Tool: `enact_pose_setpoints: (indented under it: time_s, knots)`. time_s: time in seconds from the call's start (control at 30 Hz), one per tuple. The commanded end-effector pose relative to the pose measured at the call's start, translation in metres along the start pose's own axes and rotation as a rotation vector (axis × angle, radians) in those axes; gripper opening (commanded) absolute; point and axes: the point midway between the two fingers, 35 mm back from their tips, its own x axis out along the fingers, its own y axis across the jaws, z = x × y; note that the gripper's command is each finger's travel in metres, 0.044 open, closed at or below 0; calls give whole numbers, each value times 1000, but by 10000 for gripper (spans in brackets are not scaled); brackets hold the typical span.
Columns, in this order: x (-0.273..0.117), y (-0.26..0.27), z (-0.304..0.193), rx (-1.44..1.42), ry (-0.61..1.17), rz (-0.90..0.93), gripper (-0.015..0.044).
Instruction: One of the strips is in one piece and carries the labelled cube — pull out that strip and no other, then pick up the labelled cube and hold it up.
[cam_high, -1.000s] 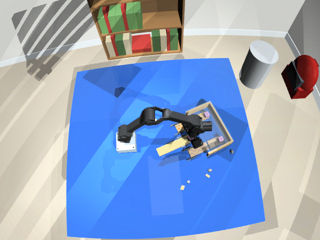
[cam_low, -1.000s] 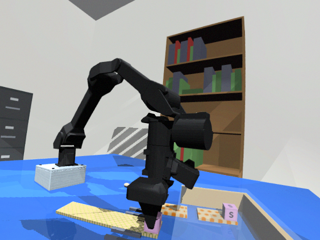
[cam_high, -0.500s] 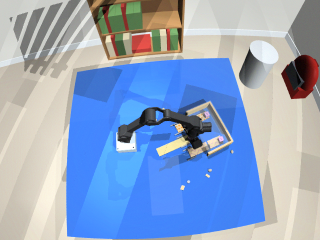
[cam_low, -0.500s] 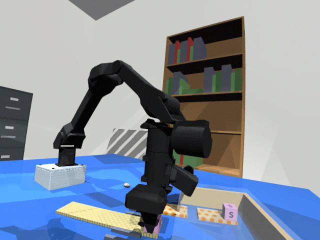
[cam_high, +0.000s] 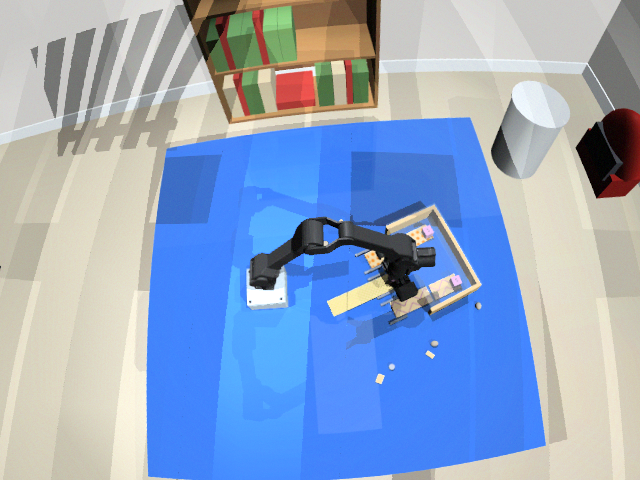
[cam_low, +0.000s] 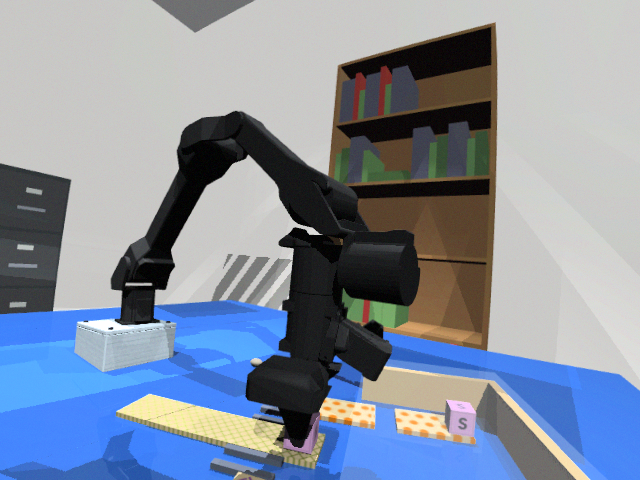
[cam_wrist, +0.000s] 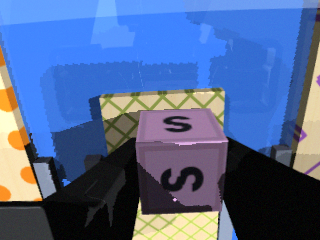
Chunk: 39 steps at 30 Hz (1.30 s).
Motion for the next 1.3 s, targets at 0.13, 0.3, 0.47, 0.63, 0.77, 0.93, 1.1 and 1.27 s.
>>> enact_pose_setpoints:
  time_s: [0.13,0.3,0.47,0.63,0.77,0.93,1.1,1.27]
  knots:
    - [-22,10,-26,2,2,3,0]
    - [-34,18,-44,2,5,5,0]
    - [-37,20,-50,3,5,6,0]
    - [-38,26,-64,3,7,7,0]
    - [-38,31,-77,3,8,7,0]
    - [-37,38,-94,3,10,8,0]
    - [-40,40,-99,3,10,8,0]
    - [-69,40,-98,3,10,8,0]
